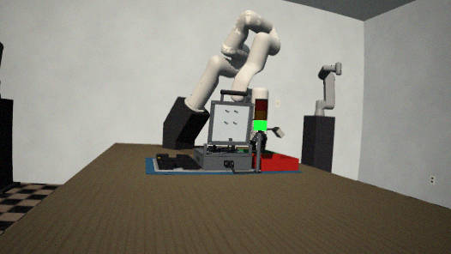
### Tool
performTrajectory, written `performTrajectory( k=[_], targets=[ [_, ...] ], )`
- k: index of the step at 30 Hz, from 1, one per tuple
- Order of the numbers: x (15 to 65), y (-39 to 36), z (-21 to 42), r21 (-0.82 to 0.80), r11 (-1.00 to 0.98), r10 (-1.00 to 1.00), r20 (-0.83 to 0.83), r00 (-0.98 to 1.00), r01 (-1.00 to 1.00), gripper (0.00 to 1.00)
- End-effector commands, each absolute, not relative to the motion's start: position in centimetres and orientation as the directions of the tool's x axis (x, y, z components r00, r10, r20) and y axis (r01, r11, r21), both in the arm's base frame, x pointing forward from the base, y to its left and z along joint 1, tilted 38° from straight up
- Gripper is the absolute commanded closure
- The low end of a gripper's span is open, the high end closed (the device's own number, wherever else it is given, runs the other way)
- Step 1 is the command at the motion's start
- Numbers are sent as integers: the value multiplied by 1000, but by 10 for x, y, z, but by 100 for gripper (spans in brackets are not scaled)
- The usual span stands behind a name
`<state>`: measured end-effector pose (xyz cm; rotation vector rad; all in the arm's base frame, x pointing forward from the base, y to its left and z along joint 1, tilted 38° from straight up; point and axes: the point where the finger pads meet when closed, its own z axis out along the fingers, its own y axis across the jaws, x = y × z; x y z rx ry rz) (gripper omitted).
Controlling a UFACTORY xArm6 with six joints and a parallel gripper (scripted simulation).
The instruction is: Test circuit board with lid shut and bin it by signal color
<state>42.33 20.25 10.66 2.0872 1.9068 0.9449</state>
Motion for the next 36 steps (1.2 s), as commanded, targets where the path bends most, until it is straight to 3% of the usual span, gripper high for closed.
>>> performTrajectory(
  k=[1, 36],
  targets=[
    [420, 201, 113, 515, -174, 940, 341, -14, 839, 0],
    [399, 188, 145, 516, -174, 940, 340, -14, 839, 0]
  ],
)
